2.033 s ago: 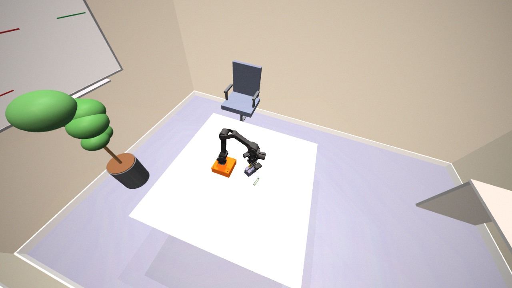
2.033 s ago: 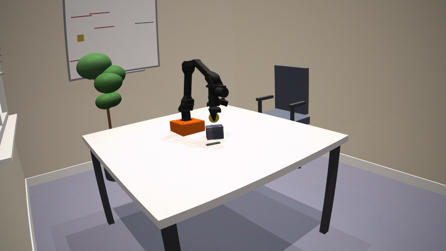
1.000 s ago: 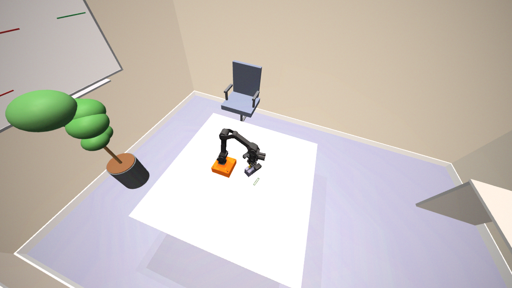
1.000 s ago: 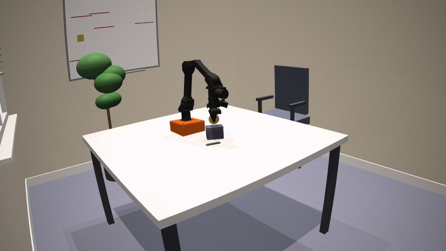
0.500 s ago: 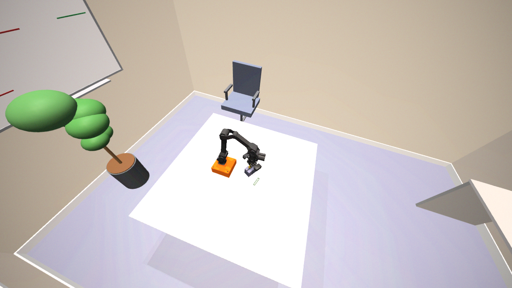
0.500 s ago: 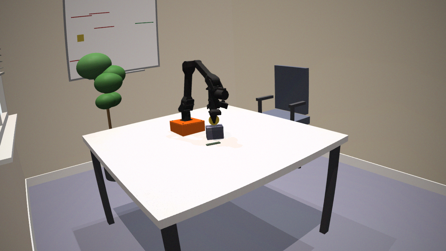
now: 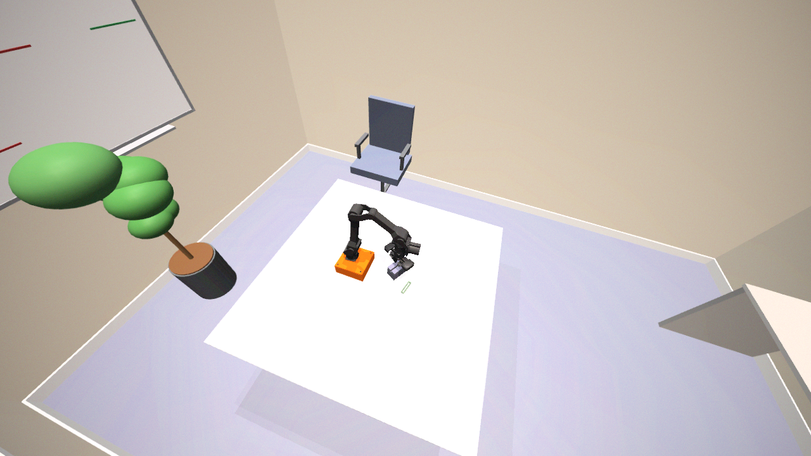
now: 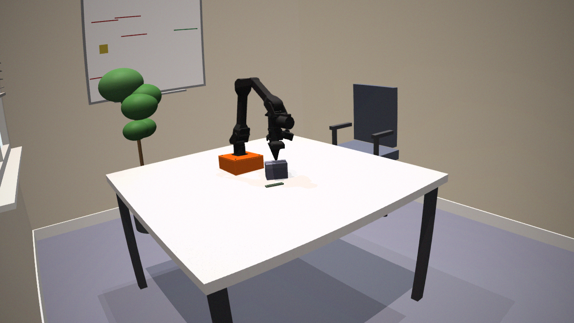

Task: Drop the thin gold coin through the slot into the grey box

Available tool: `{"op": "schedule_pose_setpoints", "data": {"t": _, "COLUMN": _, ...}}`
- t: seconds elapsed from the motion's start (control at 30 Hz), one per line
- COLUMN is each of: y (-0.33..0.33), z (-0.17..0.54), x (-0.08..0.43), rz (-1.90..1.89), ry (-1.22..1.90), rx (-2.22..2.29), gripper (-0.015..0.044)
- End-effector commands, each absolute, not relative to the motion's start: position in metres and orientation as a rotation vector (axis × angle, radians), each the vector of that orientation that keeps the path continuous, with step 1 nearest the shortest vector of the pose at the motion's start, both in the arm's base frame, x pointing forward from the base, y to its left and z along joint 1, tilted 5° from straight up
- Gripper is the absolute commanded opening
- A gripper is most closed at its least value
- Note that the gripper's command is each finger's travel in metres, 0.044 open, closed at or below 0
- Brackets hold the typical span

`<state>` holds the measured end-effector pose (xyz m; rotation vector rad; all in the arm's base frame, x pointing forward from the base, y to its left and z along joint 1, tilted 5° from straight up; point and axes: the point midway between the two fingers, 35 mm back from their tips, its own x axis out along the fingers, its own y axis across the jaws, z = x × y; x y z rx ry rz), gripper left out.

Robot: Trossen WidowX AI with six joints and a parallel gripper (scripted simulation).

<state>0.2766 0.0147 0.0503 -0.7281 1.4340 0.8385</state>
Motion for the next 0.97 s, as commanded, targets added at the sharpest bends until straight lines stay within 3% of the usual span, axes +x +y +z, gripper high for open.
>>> {"op": "schedule_pose_setpoints", "data": {"t": 0.0, "y": 0.015, "z": 0.051, "x": 0.277, "rz": 0.838, "ry": 1.433, "rx": -0.728, "gripper": 0.0161}}
{"op": "schedule_pose_setpoints", "data": {"t": 0.13, "y": 0.015, "z": 0.051, "x": 0.277, "rz": 0.838, "ry": 1.433, "rx": -0.728, "gripper": 0.0161}}
{"op": "schedule_pose_setpoints", "data": {"t": 0.5, "y": 0.013, "z": 0.078, "x": 0.277, "rz": 0.839, "ry": 1.437, "rx": -0.727, "gripper": 0.0440}}
{"op": "schedule_pose_setpoints", "data": {"t": 0.6, "y": 0.011, "z": 0.109, "x": 0.276, "rz": 0.842, "ry": 1.445, "rx": -0.722, "gripper": 0.0440}}
{"op": "schedule_pose_setpoints", "data": {"t": 0.93, "y": 0.011, "z": 0.111, "x": 0.275, "rz": 0.842, "ry": 1.446, "rx": -0.722, "gripper": 0.0440}}
